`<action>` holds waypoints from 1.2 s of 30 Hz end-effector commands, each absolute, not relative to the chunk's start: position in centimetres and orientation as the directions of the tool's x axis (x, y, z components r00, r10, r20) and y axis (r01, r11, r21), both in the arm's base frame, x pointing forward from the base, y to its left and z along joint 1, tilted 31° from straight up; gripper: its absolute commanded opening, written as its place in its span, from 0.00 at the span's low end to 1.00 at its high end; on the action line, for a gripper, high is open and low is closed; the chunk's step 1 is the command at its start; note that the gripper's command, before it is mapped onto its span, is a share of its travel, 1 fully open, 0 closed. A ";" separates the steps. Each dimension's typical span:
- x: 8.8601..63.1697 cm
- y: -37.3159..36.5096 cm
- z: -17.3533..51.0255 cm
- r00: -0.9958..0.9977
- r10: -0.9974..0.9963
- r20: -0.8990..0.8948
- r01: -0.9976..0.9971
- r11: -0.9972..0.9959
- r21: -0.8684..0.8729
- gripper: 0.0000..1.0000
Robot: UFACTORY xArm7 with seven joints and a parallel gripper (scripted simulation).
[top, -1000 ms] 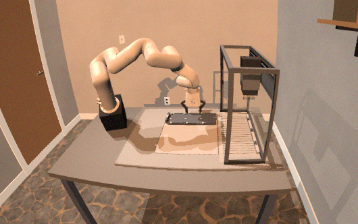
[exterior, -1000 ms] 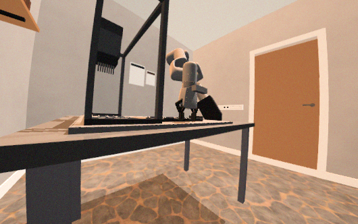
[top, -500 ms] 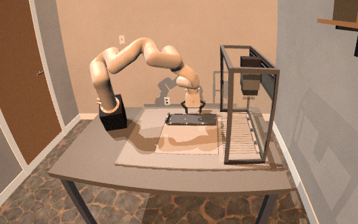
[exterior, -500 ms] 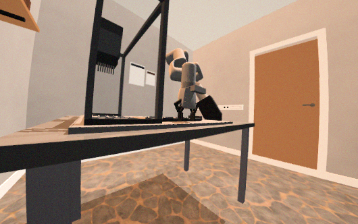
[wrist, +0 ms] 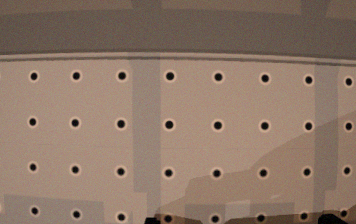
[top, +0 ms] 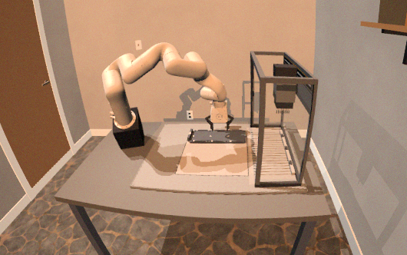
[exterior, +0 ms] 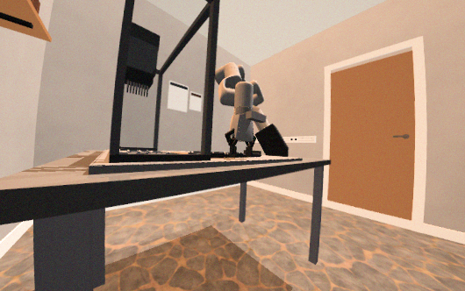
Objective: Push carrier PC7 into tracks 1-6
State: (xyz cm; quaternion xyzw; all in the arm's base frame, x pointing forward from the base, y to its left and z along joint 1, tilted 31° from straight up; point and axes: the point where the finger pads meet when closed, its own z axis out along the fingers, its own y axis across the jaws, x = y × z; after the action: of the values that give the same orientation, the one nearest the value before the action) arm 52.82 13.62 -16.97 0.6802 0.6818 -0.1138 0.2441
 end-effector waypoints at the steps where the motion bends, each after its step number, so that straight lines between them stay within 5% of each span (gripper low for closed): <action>1: 52.9 13.7 -16.7 0.044 0.873 -0.485 0.982 0.050 0.180 1.00; 36: 52.9 13.3 -16.5 0.044 0.873 -0.485 0.982 0.050 0.180 1.00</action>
State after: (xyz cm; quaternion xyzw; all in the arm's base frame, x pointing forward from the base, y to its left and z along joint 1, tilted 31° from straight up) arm 52.79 12.92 -16.58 0.6803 0.6816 -0.1139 0.2443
